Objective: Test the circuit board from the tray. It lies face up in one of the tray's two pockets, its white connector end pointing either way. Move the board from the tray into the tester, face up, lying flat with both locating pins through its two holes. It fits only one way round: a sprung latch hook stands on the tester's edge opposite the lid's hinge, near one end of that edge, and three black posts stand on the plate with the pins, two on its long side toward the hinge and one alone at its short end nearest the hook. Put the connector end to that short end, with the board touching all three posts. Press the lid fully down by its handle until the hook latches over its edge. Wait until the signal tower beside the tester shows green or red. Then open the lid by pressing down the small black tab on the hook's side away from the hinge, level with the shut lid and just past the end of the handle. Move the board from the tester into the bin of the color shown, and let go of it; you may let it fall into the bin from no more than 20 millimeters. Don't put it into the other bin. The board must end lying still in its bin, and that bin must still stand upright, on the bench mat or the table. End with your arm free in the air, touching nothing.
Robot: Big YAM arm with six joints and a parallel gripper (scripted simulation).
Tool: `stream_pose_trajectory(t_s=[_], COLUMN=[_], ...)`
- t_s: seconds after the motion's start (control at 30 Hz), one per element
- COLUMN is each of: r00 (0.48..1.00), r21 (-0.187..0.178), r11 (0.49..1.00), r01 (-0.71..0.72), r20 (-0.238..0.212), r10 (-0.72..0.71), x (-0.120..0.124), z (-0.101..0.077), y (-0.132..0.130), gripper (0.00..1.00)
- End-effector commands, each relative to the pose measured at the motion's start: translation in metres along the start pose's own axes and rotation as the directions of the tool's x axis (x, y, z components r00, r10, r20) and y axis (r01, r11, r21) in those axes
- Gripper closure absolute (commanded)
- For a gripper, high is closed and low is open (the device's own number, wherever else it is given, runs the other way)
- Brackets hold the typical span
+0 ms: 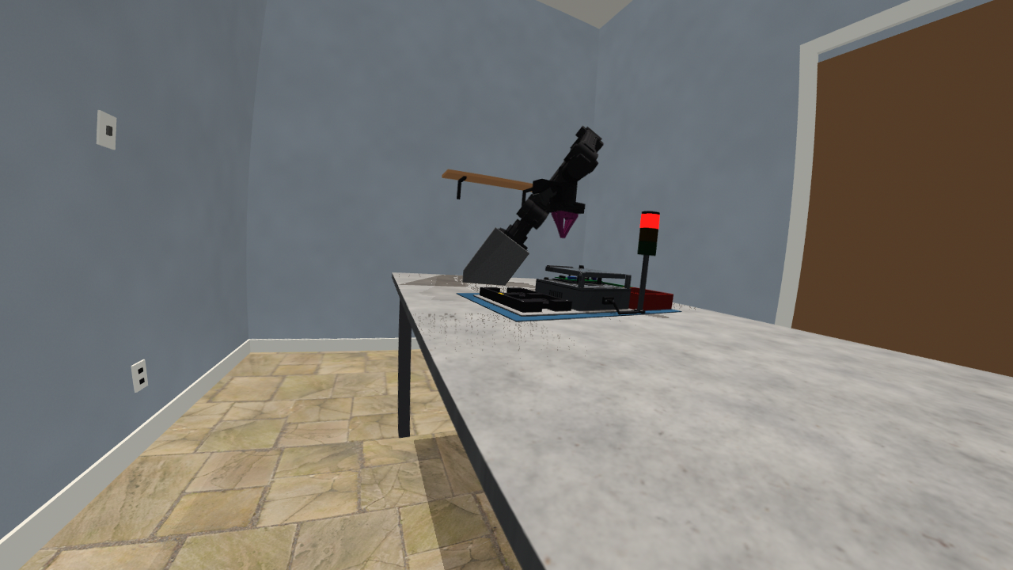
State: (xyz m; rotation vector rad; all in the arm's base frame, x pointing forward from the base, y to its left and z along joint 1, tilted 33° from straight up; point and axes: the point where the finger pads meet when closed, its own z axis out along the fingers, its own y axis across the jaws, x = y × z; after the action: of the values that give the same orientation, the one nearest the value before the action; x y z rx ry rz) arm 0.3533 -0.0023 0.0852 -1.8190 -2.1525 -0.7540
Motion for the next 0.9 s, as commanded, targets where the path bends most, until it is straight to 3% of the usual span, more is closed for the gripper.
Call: stream_pose_trajectory(t_s=[0.0,0.63,0.87], r00=[0.999,0.999,1.0], r21=[-0.058,-0.05,-0.021], r11=[0.998,0.998,1.0], r01=[0.031,0.031,0.018], r20=[0.029,0.025,0.009], r10=[-0.03,-0.03,-0.017], x=[-0.003,0.0,0.02], z=[-0.028,-0.03,-0.02], y=[0.022,0.02,0.011], gripper=[1.0,1.0,1.0])
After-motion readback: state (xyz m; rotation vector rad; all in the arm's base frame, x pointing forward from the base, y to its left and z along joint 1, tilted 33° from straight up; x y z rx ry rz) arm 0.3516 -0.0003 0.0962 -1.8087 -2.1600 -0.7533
